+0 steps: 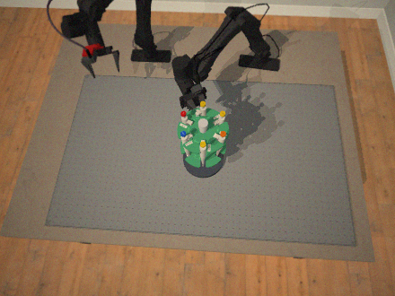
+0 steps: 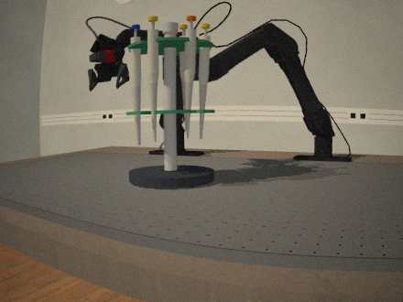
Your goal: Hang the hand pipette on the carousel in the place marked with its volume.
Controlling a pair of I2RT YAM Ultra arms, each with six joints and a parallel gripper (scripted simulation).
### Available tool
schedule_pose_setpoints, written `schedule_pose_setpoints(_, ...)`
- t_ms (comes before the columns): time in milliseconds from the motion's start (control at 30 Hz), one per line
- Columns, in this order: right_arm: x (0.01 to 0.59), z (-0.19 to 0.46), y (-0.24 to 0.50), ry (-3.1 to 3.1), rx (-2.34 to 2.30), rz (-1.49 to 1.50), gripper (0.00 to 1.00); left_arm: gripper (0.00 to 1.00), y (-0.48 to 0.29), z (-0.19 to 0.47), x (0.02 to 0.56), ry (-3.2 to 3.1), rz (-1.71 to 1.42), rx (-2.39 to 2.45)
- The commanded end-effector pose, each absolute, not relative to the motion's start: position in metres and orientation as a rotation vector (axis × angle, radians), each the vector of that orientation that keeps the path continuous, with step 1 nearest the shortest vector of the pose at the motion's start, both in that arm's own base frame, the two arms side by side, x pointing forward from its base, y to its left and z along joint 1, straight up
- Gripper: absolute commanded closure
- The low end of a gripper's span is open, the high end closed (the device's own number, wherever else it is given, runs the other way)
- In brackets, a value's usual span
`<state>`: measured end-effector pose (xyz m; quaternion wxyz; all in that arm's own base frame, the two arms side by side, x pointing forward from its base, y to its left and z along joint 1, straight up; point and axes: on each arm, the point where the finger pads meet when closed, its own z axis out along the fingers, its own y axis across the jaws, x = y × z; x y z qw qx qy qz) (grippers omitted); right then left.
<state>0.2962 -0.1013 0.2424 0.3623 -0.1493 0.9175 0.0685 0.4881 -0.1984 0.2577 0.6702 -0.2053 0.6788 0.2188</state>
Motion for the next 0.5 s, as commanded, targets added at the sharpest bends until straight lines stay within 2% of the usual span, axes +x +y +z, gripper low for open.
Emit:
schedule_pose_setpoints(0,0.3,0.253,-0.103,2.321,-0.402,0.156,0.0,0.88,-0.197,0.286,0.482,1.483,0.439,-0.527)
schedule_pose_setpoints(467,0.3,0.253,-0.103,2.321,-0.402,0.156,0.0,0.88,-0.195,0.271,0.48,1.501,0.465,-0.504)
